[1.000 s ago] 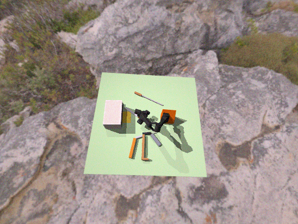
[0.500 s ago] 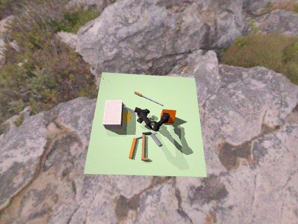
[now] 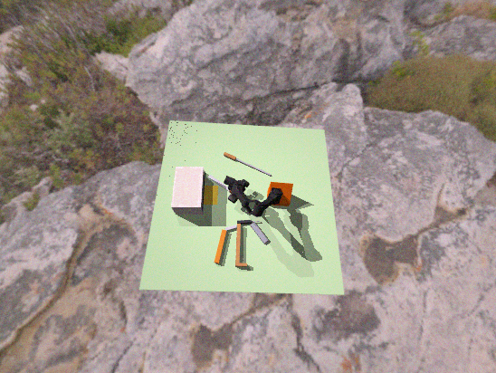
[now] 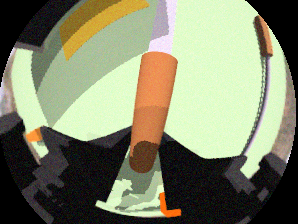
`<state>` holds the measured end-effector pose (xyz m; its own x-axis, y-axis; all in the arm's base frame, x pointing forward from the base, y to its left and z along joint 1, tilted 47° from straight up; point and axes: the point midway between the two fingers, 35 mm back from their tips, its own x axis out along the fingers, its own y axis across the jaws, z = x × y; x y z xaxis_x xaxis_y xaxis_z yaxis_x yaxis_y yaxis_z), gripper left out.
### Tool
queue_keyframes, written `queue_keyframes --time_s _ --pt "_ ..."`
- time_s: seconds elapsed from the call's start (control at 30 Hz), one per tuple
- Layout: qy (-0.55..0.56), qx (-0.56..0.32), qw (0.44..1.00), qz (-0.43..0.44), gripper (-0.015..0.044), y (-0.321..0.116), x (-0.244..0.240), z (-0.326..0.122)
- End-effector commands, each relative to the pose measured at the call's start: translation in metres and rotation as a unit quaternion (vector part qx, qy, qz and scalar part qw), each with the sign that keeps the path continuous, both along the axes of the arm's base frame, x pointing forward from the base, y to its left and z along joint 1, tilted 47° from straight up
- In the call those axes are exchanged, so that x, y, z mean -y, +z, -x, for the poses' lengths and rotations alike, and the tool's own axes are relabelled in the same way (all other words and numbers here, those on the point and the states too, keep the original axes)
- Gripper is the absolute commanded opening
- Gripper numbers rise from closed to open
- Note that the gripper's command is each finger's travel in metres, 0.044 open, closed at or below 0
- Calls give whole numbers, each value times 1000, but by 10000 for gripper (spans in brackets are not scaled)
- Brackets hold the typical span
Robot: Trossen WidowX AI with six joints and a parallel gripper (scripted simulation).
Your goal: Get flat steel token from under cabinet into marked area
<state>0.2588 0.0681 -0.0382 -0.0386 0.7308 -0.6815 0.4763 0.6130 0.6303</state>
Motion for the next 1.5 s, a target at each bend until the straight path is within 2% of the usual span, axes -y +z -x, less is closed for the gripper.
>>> queue_keyframes --time_s 0.0,1.47 --pt "-2 1 1000 2 0 -4 5 -2" --pt "-2 1 1000 3 0 -38 38 5"
